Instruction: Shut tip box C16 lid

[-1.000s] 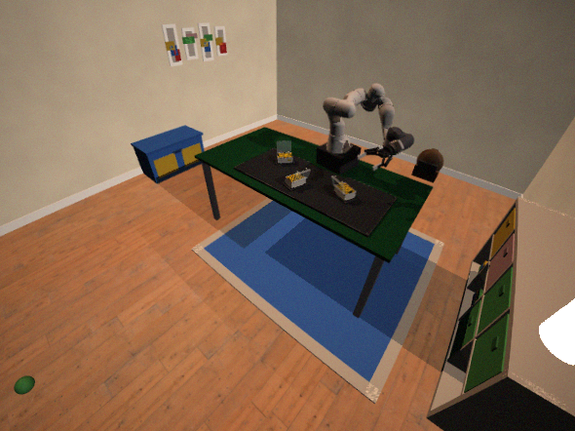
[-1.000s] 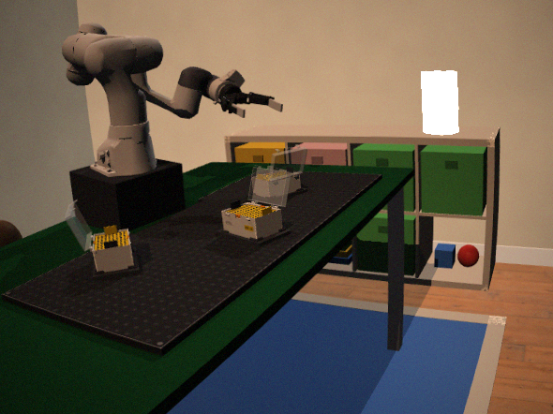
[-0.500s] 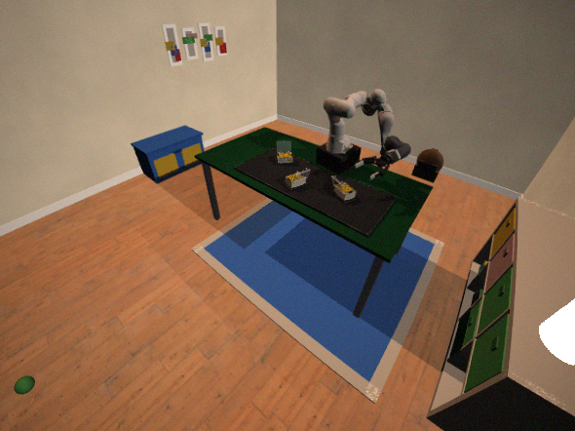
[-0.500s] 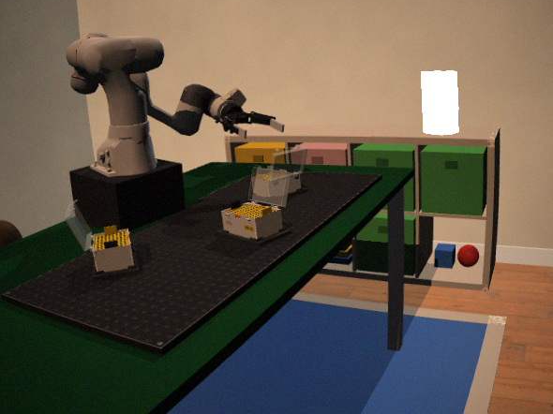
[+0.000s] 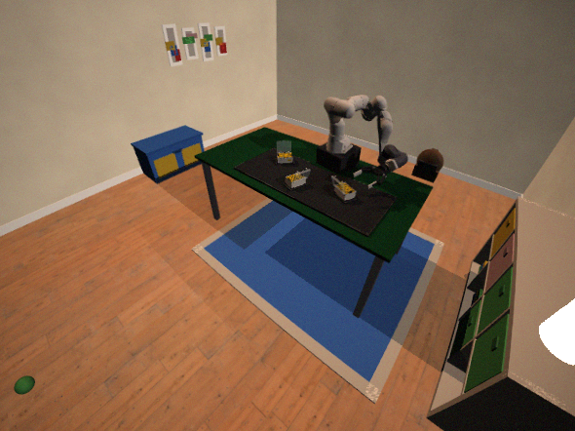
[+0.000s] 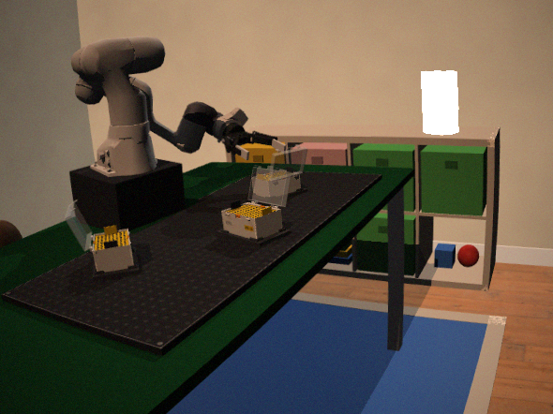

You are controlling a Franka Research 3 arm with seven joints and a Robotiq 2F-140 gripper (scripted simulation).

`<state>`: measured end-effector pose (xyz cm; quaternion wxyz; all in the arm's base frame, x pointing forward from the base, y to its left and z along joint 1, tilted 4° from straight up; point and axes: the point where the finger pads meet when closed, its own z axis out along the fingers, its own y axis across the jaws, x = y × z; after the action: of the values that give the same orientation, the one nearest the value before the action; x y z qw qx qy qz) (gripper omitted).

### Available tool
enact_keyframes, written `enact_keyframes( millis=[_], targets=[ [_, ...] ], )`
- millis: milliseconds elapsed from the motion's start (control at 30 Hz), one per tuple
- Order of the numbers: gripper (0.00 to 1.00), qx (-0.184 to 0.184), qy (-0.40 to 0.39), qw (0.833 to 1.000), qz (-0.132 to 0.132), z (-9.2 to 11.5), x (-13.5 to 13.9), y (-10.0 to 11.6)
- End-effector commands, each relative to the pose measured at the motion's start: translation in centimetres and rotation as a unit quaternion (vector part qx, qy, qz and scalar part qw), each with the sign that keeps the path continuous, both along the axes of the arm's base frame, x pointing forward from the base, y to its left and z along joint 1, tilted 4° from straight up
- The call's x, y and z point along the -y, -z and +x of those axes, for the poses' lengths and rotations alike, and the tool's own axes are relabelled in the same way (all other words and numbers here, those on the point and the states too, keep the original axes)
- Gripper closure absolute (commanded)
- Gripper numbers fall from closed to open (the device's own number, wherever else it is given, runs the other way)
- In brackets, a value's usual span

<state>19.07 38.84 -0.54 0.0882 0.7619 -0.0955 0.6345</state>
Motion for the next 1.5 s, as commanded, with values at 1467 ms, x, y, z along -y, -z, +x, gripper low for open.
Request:
enact_keyframes(
  millis=[1467],
  targets=[
    [0.00,0.001,0.004,1.000,0.017,0.4,0.0,5.9]
  ],
)
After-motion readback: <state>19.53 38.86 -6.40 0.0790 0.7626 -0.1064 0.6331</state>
